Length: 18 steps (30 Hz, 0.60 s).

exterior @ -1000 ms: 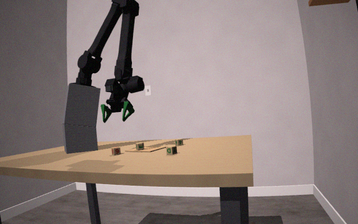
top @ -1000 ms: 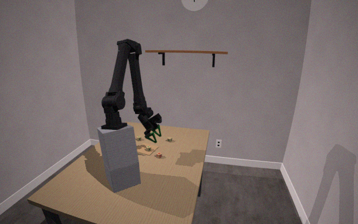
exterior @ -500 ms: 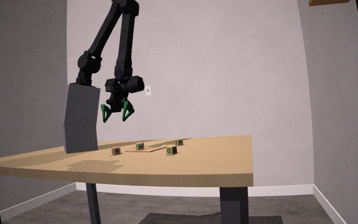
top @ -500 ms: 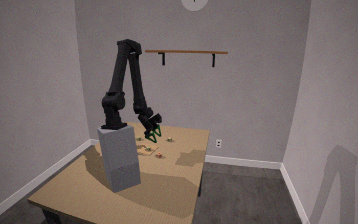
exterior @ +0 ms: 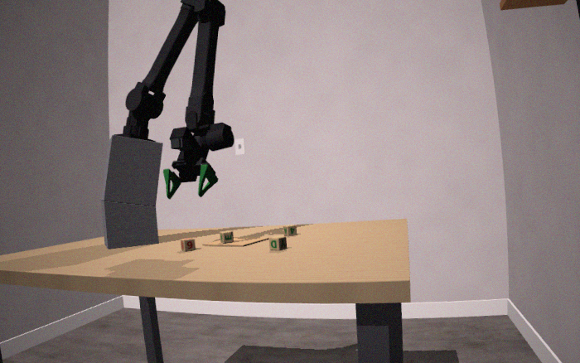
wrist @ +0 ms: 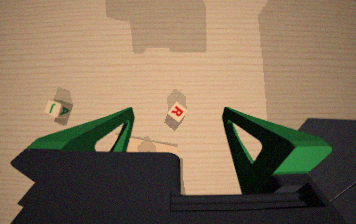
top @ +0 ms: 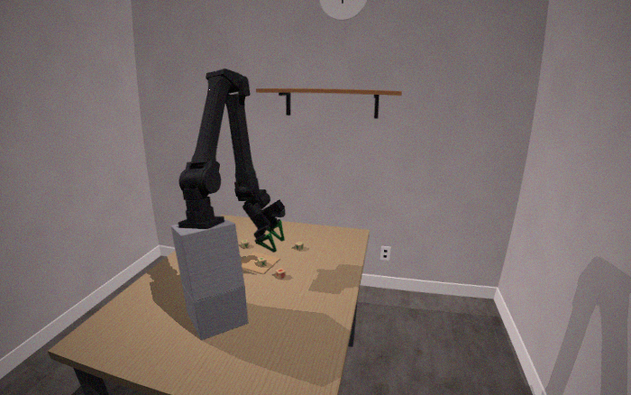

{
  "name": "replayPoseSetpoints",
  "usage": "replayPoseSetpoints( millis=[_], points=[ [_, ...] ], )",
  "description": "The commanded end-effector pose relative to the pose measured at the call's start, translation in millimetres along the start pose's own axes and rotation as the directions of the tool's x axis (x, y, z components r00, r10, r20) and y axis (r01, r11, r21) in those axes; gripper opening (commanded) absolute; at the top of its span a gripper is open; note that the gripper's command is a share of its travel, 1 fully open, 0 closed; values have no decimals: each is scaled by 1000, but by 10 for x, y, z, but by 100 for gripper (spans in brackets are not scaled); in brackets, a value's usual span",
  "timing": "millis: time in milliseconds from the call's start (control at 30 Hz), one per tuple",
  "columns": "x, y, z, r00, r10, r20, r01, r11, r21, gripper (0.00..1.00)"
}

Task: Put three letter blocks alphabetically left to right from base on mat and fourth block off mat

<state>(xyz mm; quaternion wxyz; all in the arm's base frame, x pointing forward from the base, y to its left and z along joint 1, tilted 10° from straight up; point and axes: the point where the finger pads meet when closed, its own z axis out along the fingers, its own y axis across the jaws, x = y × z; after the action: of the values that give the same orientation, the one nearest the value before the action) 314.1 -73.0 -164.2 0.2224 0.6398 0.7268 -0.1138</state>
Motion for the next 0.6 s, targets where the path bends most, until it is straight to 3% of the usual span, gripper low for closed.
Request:
replayPoseSetpoints(
  millis=[0, 100, 267, 333, 567],
  points=[
    [-47, 88, -19, 1000, 10, 5, -10, 1000, -22, 100],
    [14, 98, 40, 1000, -6, -1, 6, 1000, 7, 100],
    [41, 782, 130, 1000, 0, 1, 0, 1000, -4, 100],
    [41, 782, 130, 1000, 0, 1, 0, 1000, -4, 100],
    [-14, 2174, 97, 1000, 8, 5, -8, 1000, -19, 100]
  ],
)
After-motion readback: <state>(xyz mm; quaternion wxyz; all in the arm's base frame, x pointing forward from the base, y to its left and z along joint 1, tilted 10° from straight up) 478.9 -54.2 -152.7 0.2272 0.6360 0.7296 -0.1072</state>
